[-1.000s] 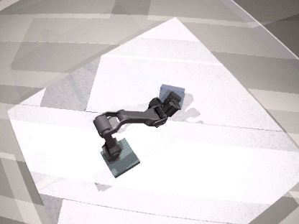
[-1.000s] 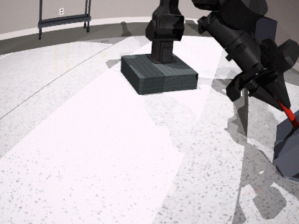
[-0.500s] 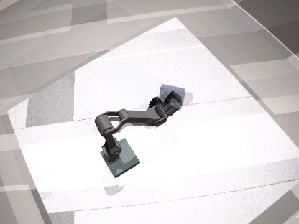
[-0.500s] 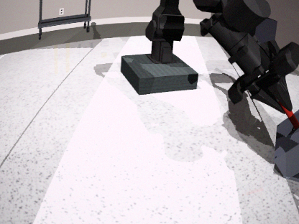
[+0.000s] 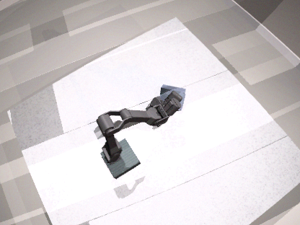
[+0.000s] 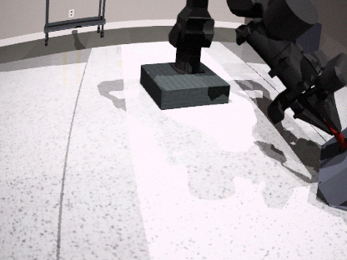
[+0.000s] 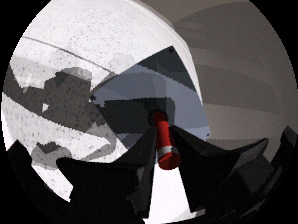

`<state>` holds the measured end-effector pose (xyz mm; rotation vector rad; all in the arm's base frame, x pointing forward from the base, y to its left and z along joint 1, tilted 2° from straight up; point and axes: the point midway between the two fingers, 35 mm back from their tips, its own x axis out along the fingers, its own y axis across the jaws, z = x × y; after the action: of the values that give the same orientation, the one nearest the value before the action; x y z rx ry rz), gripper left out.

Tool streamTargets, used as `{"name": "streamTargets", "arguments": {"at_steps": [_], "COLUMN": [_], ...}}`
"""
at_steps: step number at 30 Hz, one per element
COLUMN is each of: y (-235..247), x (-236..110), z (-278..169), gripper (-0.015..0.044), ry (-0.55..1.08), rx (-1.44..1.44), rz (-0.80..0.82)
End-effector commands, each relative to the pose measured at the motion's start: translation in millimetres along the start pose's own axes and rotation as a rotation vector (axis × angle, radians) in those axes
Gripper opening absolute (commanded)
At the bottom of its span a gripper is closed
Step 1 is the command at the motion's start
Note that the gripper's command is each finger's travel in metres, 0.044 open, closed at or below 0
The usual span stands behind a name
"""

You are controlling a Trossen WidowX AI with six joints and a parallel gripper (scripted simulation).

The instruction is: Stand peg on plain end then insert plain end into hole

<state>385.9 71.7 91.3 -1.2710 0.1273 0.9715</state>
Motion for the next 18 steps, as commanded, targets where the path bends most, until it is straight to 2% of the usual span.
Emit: {"name": "streamTargets", "arguments": {"at_steps": [1,18], "y": [1.2,1.5], "x": [3.7,12.1], "z": [-0.9,-0.6], "gripper": [0.0,0.0], "ry": [0.001,0.001], "rx": [0.007,0.007], "rz": [0.004,0.003]}}
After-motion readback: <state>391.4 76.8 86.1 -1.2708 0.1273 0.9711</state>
